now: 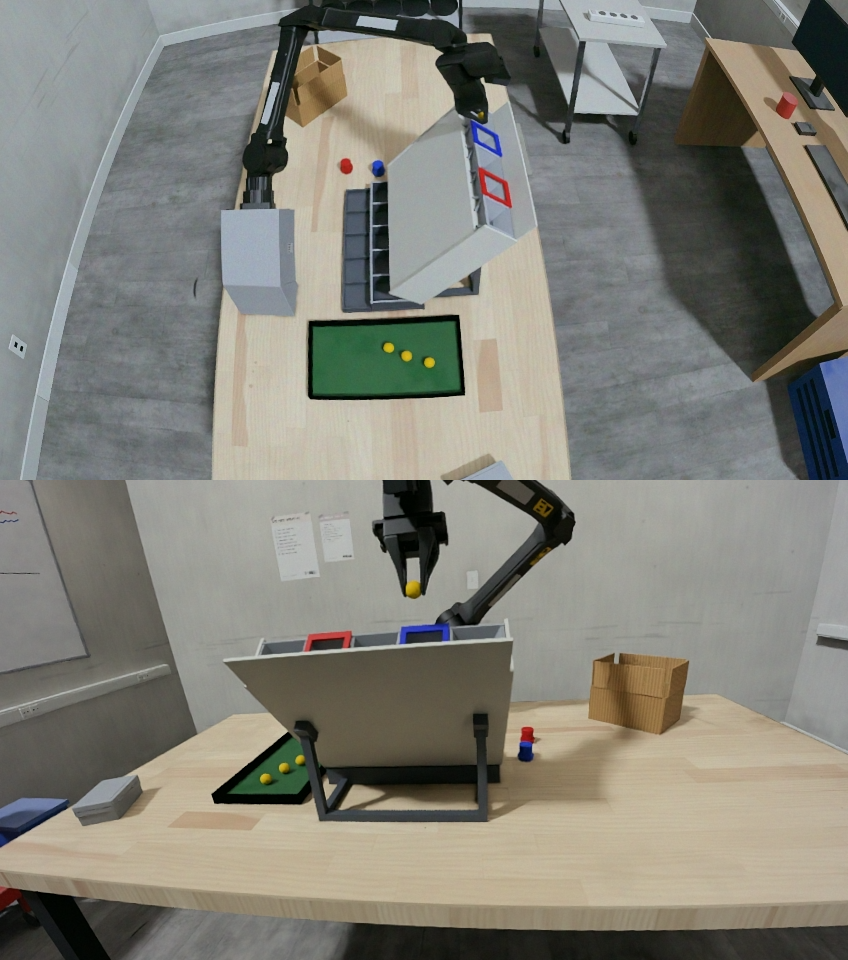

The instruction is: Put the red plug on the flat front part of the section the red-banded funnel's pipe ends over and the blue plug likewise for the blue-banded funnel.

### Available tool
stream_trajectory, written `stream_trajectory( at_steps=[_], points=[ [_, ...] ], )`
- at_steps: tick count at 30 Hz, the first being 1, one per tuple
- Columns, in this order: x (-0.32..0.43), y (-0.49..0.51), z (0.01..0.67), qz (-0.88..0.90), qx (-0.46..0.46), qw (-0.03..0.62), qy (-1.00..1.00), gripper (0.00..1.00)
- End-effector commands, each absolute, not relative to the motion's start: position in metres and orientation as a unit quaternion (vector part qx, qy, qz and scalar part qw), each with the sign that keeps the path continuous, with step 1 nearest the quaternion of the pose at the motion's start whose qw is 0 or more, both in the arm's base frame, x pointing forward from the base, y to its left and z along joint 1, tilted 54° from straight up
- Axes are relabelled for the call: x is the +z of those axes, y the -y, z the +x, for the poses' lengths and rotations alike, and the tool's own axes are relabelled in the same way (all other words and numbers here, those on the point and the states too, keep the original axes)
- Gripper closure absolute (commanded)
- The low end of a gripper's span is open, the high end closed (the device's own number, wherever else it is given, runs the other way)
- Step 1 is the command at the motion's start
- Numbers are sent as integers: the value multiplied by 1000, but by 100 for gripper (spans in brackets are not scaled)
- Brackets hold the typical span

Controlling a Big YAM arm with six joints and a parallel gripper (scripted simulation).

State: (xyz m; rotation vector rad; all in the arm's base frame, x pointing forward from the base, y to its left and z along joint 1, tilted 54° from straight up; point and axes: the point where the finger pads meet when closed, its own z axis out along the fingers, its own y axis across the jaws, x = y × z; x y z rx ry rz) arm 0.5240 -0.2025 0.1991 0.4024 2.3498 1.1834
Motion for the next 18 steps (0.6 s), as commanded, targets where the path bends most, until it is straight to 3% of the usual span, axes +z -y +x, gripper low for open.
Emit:
stream_trajectory(
  at_steps=[1, 18],
  points=[
    [216, 208, 537, 142, 426, 250, -858, 100],
    [216, 208, 537, 148, 424, 253, -857, 100]
  ],
)
